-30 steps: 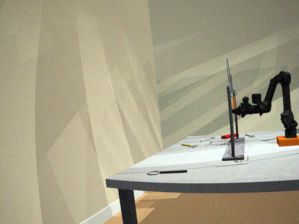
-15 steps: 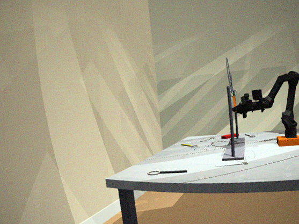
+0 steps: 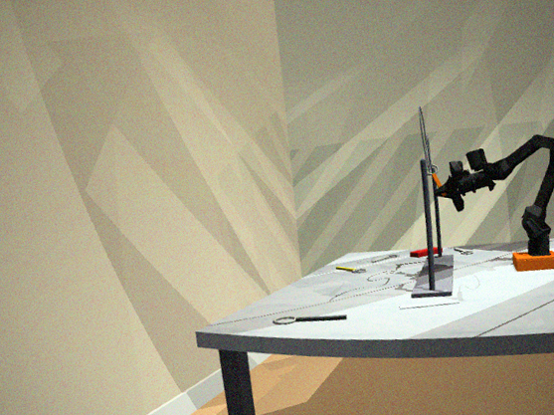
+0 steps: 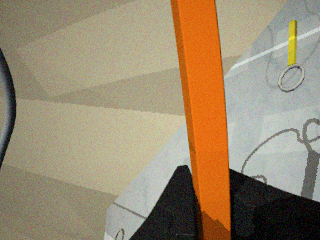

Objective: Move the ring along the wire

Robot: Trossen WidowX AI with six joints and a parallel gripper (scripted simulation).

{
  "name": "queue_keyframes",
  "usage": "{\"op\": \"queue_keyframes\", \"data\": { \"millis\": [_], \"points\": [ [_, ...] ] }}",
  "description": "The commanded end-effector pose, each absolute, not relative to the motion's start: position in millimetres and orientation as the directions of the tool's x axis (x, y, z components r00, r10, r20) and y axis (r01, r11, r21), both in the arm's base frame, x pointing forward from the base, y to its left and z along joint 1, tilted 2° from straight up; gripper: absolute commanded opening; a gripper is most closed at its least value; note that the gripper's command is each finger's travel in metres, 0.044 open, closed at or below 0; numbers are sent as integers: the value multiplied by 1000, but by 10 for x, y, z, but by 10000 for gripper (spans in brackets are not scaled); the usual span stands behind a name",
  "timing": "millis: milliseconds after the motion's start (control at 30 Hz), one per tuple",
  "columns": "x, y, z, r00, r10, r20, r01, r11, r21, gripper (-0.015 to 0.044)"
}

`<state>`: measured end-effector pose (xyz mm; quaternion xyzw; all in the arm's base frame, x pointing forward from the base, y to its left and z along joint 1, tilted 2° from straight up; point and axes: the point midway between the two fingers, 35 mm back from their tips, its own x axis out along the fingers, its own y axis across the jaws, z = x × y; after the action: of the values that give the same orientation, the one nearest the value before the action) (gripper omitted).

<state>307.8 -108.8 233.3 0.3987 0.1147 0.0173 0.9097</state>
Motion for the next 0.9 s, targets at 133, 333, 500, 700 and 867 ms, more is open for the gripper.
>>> {"op": "queue_keyframes", "data": {
  "millis": [133, 333, 500, 700, 867],
  "points": [
    [2919, -927, 2646, 938, 271, -216, 47, 518, 854, -150],
    [2846, -863, 2850, 914, 359, -190, 36, 395, 918, -150],
    [2844, -805, 3021, 913, 384, -137, 26, 280, 960, -150],
    [2847, -771, 3162, 914, 395, -91, 17, 185, 983, -150],
    [2850, -748, 3338, 915, 402, -33, 6, 67, 998, -150]
  ]
}}
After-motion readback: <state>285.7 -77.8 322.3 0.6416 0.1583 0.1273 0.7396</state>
